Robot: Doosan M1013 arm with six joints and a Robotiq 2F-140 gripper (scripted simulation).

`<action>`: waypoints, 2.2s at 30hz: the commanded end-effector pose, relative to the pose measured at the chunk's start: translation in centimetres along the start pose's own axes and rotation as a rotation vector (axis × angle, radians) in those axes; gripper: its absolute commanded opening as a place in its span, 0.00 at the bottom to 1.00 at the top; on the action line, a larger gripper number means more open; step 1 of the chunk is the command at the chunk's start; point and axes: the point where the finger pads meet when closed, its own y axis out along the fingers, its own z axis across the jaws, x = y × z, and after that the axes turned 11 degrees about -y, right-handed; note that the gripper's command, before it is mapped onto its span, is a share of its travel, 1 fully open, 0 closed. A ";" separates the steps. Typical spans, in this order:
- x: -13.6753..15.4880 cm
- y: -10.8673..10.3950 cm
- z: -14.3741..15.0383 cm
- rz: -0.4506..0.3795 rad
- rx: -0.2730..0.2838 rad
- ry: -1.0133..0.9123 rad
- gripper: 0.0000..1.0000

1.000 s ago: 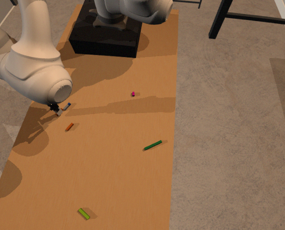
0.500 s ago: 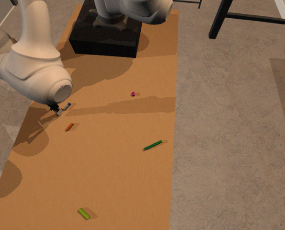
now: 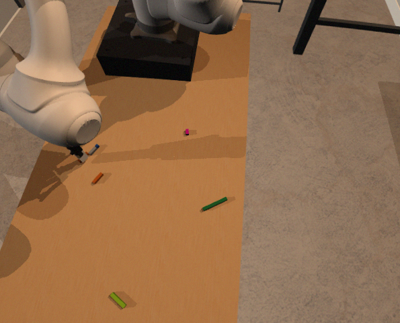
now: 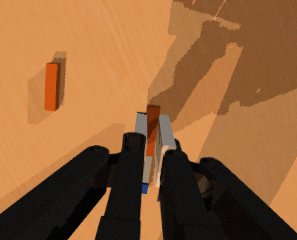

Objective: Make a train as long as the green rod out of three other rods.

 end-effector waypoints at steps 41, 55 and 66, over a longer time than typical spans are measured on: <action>0.3 1.5 -0.2 -0.002 -0.003 -0.004 0.12; 0.3 1.5 -0.2 -0.002 -0.003 -0.004 0.12; 0.3 1.5 -0.2 -0.002 -0.003 -0.004 0.12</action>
